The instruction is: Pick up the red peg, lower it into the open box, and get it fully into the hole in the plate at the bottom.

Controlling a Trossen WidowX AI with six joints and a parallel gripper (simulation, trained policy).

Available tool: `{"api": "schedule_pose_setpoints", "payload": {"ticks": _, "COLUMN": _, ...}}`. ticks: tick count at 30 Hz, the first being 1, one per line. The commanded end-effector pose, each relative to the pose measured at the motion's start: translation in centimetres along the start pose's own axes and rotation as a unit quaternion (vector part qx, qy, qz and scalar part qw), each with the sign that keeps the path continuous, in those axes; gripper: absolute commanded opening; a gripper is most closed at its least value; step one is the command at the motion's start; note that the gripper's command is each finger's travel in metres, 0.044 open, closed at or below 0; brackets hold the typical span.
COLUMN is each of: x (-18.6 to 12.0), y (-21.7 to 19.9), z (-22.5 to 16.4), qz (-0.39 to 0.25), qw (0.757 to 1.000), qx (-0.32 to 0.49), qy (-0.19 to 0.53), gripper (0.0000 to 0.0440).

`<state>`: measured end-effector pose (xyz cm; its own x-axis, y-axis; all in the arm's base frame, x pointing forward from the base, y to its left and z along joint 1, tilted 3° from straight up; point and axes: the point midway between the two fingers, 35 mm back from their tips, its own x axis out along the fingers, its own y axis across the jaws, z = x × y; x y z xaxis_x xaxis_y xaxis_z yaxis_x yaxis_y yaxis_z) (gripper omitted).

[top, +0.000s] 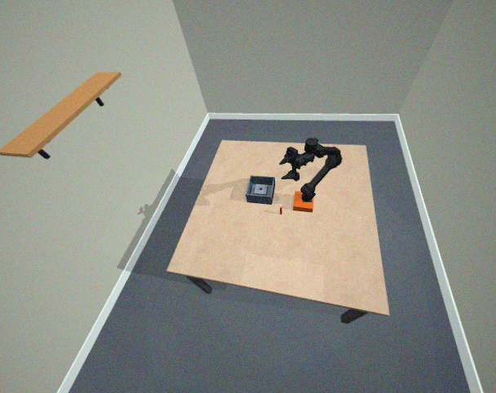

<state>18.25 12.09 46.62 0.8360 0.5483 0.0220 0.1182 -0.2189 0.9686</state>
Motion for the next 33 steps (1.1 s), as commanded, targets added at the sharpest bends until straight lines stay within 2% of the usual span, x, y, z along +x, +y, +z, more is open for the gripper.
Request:
{"api": "schedule_pose_setpoints", "payload": {"ticks": 1, "x": 1.3, "y": -2.8, "z": 1.6, "qz": -0.056, "qw": 0.997, "qx": -0.034, "qy": -0.034, "gripper": 0.044}}
{"api": "schedule_pose_setpoints", "payload": {"ticks": 8, "x": 2.5, "y": -7.6, "z": 4.3, "qz": -0.157, "qw": 0.981, "qx": -0.083, "qy": -0.076, "gripper": 0.044}}
{"api": "schedule_pose_setpoints", "payload": {"ticks": 16, "x": 2.6, "y": -13.3, "z": 6.9, "qz": -0.282, "qw": 0.946, "qx": -0.126, "qy": -0.1, "gripper": 0.044}}
{"api": "schedule_pose_setpoints", "payload": {"ticks": 24, "x": 1.8, "y": -18.8, "z": 8.7, "qz": -0.408, "qw": 0.894, "qx": -0.156, "qy": -0.101, "gripper": 0.044}}
{"api": "schedule_pose_setpoints", "payload": {"ticks": 33, "x": 0.2, "y": -24.4, "z": 10.0, "qz": -0.543, "qw": 0.818, "qx": -0.173, "qy": -0.08, "gripper": 0.044}}
